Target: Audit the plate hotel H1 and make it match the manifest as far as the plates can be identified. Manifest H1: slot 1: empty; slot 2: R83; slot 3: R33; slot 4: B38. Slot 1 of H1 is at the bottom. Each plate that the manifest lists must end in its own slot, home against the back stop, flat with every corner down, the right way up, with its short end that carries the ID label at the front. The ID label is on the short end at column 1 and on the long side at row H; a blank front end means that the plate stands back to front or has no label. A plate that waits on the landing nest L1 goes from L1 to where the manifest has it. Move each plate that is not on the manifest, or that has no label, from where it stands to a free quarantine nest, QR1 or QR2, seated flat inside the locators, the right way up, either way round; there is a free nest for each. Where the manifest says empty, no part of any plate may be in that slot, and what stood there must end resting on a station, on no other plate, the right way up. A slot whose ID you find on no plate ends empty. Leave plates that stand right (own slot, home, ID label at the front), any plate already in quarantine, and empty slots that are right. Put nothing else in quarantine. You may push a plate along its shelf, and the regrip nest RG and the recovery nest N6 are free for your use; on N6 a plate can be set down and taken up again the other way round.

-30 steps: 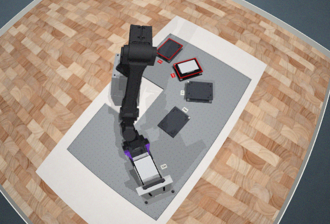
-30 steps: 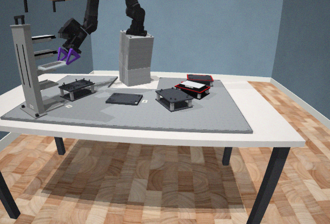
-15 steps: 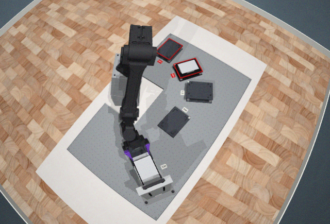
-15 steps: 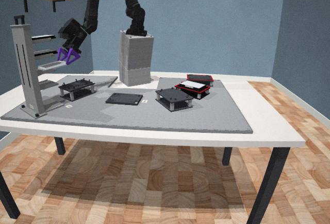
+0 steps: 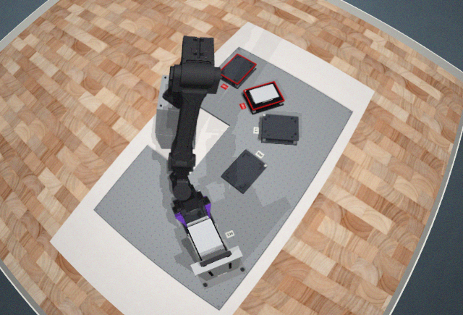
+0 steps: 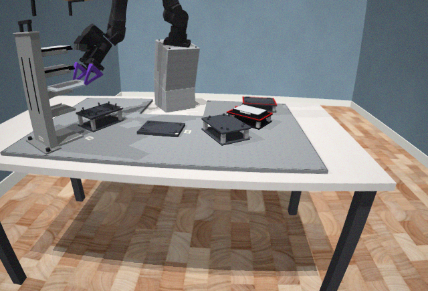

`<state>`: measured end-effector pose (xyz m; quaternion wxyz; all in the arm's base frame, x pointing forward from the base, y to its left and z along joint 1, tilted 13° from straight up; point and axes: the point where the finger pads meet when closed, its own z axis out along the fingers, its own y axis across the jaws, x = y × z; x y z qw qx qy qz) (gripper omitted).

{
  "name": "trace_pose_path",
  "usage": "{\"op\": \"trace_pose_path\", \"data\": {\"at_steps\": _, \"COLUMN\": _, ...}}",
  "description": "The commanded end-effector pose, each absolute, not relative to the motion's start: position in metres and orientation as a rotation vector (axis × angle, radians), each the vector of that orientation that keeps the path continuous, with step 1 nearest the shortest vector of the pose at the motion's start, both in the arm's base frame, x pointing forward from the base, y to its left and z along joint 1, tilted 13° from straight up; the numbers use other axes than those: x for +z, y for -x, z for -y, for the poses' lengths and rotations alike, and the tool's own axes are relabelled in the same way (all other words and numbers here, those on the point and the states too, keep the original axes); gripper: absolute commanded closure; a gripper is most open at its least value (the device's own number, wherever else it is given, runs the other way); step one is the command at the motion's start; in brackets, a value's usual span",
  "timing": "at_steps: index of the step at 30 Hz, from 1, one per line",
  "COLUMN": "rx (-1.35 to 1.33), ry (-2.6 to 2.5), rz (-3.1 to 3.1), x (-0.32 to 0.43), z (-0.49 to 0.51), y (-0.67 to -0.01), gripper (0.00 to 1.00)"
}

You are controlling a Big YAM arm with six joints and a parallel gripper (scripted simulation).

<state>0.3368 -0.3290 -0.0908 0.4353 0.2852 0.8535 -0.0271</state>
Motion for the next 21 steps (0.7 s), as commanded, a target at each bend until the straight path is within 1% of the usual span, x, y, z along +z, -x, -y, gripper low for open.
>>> {"op": "trace_pose_path", "data": {"at_steps": 1, "rx": -0.064, "ry": -0.709, "rz": -2.117, "x": -0.091, "z": 0.335, "y": -0.347, "gripper": 0.14}}
{"op": "trace_pose_path", "data": {"at_steps": 21, "rx": -0.068, "ry": -0.709, "rz": -2.114, "x": -0.093, "z": 0.341, "y": -0.357, "gripper": 0.14}}
